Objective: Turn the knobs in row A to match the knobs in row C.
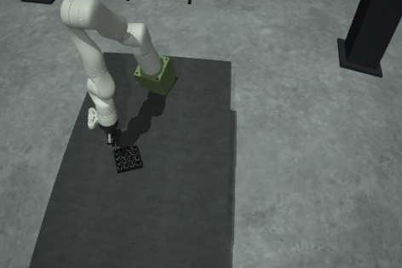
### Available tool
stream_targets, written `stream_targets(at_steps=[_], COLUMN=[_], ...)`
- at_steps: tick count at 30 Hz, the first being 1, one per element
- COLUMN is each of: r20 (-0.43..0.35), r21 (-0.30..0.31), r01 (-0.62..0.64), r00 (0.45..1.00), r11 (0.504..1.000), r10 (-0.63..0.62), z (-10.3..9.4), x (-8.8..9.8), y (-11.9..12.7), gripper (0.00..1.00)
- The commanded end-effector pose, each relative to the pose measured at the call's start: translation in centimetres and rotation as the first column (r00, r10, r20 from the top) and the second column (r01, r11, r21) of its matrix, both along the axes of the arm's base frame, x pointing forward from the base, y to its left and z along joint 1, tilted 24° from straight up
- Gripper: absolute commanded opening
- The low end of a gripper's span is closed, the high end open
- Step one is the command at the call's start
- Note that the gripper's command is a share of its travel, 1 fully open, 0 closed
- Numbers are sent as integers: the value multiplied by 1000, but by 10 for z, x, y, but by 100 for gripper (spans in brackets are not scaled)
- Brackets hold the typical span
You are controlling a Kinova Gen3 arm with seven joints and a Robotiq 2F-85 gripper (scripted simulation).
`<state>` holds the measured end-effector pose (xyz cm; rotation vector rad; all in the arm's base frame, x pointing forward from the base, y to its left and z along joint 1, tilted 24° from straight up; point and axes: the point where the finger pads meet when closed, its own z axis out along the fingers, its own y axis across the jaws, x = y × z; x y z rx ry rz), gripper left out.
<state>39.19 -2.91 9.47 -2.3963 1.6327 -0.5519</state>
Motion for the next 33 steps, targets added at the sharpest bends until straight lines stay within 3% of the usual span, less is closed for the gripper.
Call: stream_targets(at_steps=[1,33], r20=[6,6], r21=[3,4], r01=[14,12], r00=[1000,1000], r11=[1000,1000], r10=[-14,-12], z=[-2,-32], x=[4,17], y=[-1,-2], gripper=[19,19])
